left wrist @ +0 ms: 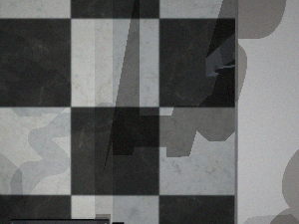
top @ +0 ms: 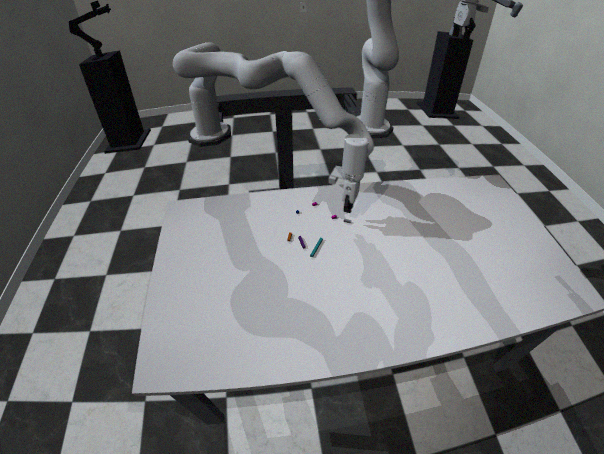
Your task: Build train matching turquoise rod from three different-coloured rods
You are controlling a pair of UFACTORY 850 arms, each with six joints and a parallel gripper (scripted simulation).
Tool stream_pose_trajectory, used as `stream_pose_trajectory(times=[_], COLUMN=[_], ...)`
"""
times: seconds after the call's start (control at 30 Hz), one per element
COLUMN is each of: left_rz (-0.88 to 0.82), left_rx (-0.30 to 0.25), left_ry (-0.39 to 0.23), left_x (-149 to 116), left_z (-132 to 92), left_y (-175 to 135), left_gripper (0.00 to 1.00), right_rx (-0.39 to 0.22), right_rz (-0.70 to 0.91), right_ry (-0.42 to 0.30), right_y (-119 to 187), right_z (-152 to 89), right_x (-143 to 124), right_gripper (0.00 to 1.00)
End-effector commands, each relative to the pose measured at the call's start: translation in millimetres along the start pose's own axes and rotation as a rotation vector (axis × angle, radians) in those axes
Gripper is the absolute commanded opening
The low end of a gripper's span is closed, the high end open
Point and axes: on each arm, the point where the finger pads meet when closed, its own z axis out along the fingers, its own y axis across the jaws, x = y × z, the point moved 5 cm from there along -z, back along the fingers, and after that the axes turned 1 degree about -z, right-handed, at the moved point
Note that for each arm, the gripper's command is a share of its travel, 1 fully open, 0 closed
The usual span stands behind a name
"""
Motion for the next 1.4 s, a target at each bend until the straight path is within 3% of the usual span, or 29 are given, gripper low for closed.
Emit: stream_pose_trajectory(times=[0.0, 0.57, 1.37], left_rz=[0.000, 0.000, 0.000], left_rx=[0.000, 0.000, 0.000], left_ry=[0.002, 0.002, 0.002], left_x=[0.3, 0.3, 0.3], left_z=[-0.8, -0.8, -0.8], left_y=[0.0, 0.0, 0.0], left_gripper=[1.00, 1.00, 1.00], right_rx=[0.001, 0.001, 0.001], right_rz=[0.000, 0.000, 0.000], right_ry=[-0.003, -0.003, -0.003], right_y=[-0.2, -0.3, -0.4], right_z=[-1.6, 3.9, 36.9], right_x=[-1.2, -1.3, -1.9], right_gripper=[0.26, 0.26, 0.26])
